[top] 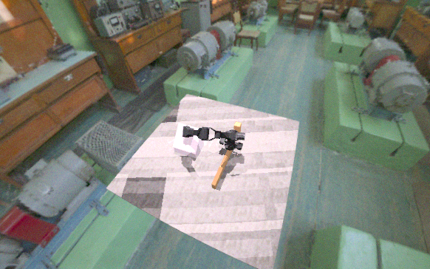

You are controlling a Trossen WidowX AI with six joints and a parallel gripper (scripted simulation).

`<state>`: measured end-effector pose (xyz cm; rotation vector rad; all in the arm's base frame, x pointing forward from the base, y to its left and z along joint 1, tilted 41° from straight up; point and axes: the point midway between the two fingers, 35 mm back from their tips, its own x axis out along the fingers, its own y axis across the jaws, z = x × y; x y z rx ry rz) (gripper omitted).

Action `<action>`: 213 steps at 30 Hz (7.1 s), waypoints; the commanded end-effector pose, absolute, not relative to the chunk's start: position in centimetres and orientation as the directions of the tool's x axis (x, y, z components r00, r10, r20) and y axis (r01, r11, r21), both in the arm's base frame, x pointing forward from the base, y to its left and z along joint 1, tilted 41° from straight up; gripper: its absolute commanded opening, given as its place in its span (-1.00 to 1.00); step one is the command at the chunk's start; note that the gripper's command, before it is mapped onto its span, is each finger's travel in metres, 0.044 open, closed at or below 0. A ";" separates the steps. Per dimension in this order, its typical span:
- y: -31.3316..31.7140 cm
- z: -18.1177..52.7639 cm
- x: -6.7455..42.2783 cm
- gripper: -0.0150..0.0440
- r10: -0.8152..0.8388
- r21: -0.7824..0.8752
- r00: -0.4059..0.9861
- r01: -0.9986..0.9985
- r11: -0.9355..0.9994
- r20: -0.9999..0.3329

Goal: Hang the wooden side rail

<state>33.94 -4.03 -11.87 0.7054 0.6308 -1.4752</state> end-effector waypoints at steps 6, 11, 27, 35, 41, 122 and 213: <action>-3.8 -11.7 34.0 -0.49 -0.658 0.045 0.016 0.999 -0.028 -0.753; -3.8 -11.7 34.0 -0.49 -0.658 0.045 0.016 0.999 -0.028 -0.753; -3.6 -11.5 34.0 -0.49 -0.658 0.045 0.016 0.999 -0.028 -0.753; -3.5 -11.4 34.0 -0.49 -0.658 0.045 0.016 0.999 -0.028 -0.753; -3.5 -11.3 34.0 -0.49 -0.658 0.045 0.016 0.999 -0.028 -0.753; -2.6 -10.3 34.0 -0.49 -0.658 0.046 0.016 0.999 -0.028 -0.753; -1.7 -9.7 34.3 -0.49 -0.657 0.046 0.016 0.999 -0.028 -0.753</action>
